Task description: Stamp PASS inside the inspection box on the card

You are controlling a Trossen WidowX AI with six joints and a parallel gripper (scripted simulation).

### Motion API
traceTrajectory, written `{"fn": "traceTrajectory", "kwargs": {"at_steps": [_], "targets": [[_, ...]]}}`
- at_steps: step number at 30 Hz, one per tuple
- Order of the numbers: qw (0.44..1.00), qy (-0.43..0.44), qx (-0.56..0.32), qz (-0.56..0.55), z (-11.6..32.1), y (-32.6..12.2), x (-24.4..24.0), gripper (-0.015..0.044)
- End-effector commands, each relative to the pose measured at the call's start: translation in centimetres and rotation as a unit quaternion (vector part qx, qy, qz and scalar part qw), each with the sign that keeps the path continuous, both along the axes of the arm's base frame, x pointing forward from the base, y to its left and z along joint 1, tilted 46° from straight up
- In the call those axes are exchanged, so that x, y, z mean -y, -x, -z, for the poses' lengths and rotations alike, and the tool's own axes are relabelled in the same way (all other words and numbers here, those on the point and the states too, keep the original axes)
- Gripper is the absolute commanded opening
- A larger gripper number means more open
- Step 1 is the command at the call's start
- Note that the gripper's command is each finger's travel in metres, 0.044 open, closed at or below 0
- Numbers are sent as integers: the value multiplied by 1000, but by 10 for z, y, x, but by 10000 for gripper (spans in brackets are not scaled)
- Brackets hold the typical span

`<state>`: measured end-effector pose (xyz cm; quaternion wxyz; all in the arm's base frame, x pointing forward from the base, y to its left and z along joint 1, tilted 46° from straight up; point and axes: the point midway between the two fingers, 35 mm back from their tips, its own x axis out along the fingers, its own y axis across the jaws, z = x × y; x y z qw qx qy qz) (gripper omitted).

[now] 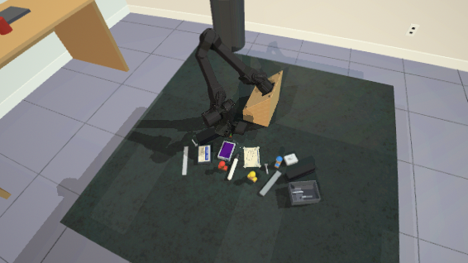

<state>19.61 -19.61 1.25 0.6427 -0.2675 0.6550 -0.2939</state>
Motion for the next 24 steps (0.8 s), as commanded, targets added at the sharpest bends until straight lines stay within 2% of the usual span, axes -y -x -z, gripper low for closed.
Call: {"fn": "traceTrajectory", "kwargs": {"at_steps": [1,15,18,19,24], "targets": [[1000,2,0,1,-1,0,0,182],[1000,2,0,1,-1,0,0,88],[1000,2,0,1,-1,0,0,10],[1000,1,0,1,-1,0,0,0],[1000,1,0,1,-3,-1,-2,0]]}}
